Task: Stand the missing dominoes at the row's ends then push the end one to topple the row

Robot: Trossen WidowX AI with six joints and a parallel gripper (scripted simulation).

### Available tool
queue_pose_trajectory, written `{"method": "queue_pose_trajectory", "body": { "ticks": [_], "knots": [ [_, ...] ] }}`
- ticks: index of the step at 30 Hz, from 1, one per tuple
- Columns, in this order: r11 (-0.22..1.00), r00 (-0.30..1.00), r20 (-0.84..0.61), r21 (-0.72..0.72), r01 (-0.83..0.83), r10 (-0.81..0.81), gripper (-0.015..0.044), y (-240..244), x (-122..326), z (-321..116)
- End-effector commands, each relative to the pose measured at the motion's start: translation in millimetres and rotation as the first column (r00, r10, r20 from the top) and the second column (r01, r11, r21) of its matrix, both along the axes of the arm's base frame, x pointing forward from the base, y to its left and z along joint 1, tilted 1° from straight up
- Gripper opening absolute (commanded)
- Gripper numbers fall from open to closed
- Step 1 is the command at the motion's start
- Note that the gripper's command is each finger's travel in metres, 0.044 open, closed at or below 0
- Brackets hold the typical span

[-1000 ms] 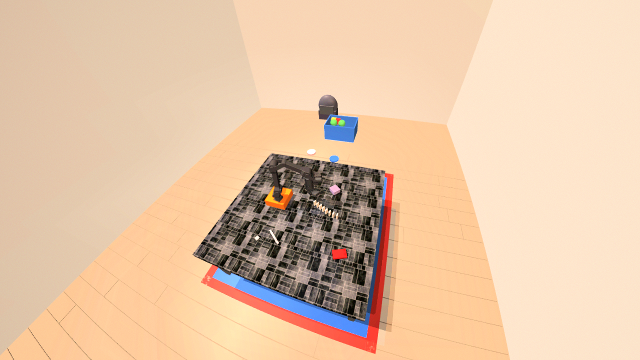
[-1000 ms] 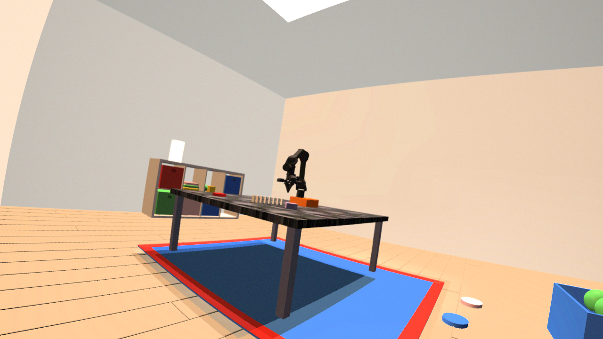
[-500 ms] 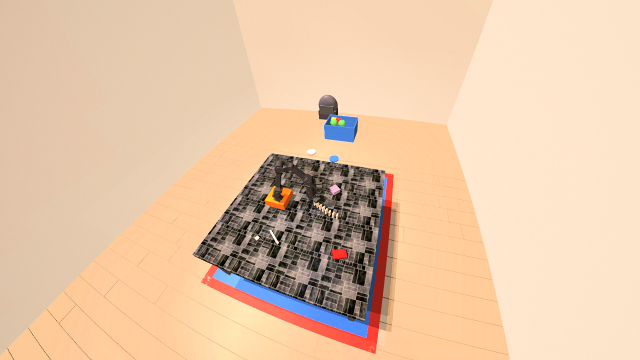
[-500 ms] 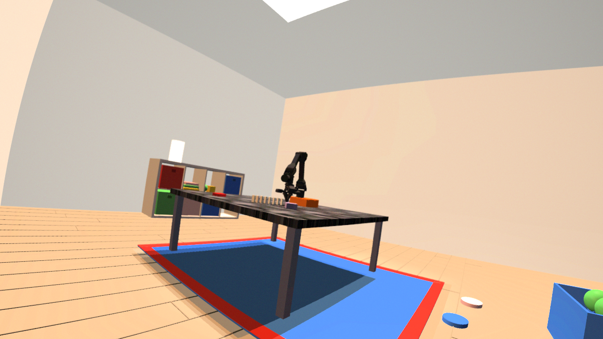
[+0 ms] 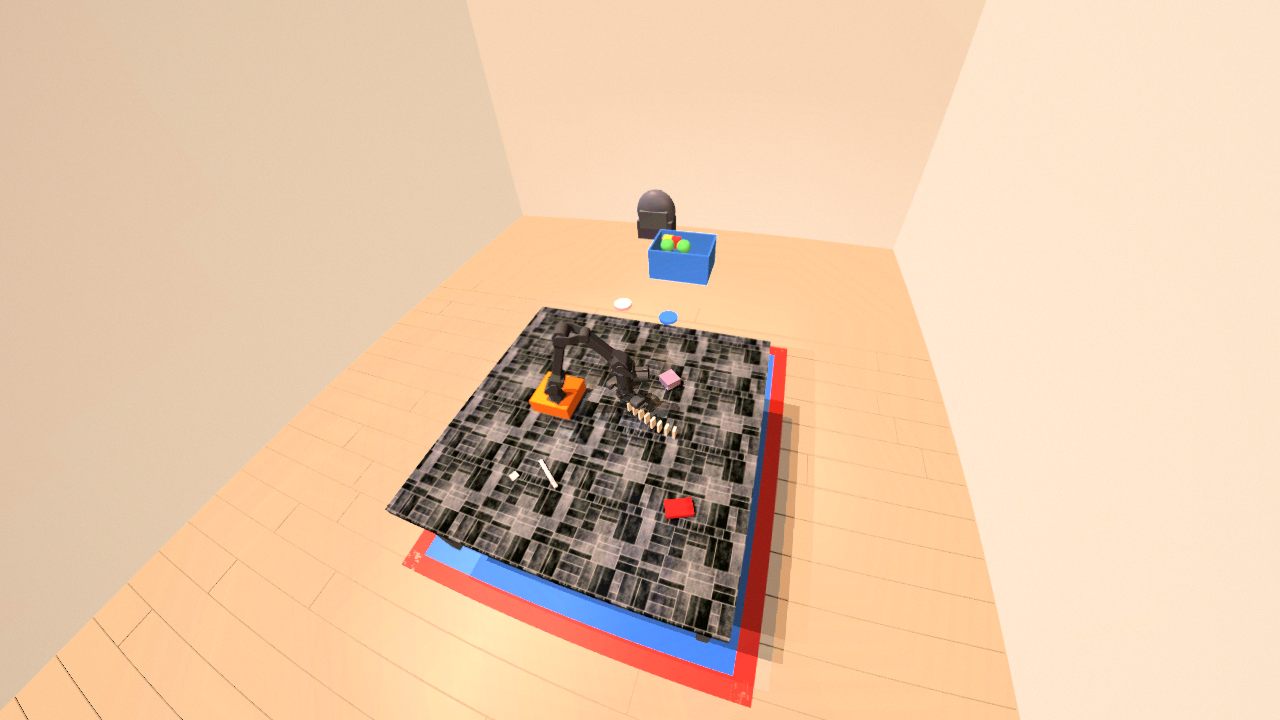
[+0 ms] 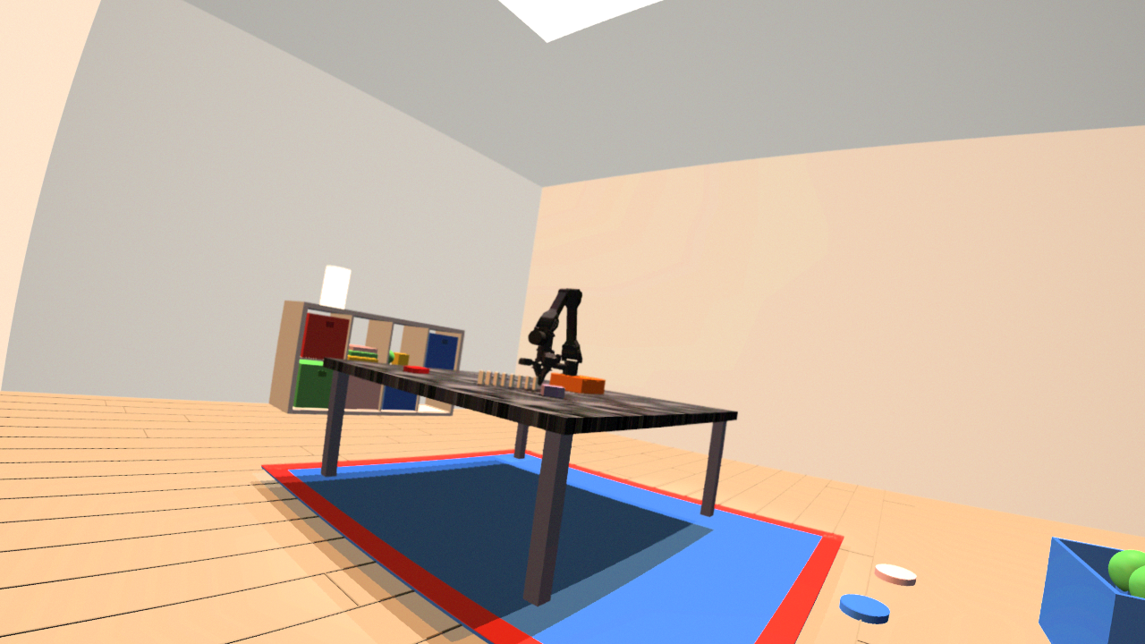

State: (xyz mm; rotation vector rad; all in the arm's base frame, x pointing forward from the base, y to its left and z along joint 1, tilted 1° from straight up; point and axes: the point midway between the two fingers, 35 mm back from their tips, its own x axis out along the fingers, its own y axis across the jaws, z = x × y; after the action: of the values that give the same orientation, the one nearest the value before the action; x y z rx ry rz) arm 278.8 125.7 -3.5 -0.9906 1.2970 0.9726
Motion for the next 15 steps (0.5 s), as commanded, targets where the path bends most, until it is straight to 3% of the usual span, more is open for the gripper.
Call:
{"method": "queue_pose_trajectory", "body": {
  "ticks": [1, 9, 12, 15],
  "knots": [
    [1.0, 1.0, -0.001, 0.005, -0.003, 0.003, 0.0, -1, 7, 1],
    [1.0, 1.0, 0.007, 0.003, 0.002, -0.002, 0.0, -3, 14, 3],
    [0.998, 0.995, 0.098, 0.052, 0.021, -0.026, 0.0, 6, 30, 34],
    [0.999, 0.997, 0.073, 0.037, 0.015, -0.018, 0.0, 0, 33, 45]
  ]
}}
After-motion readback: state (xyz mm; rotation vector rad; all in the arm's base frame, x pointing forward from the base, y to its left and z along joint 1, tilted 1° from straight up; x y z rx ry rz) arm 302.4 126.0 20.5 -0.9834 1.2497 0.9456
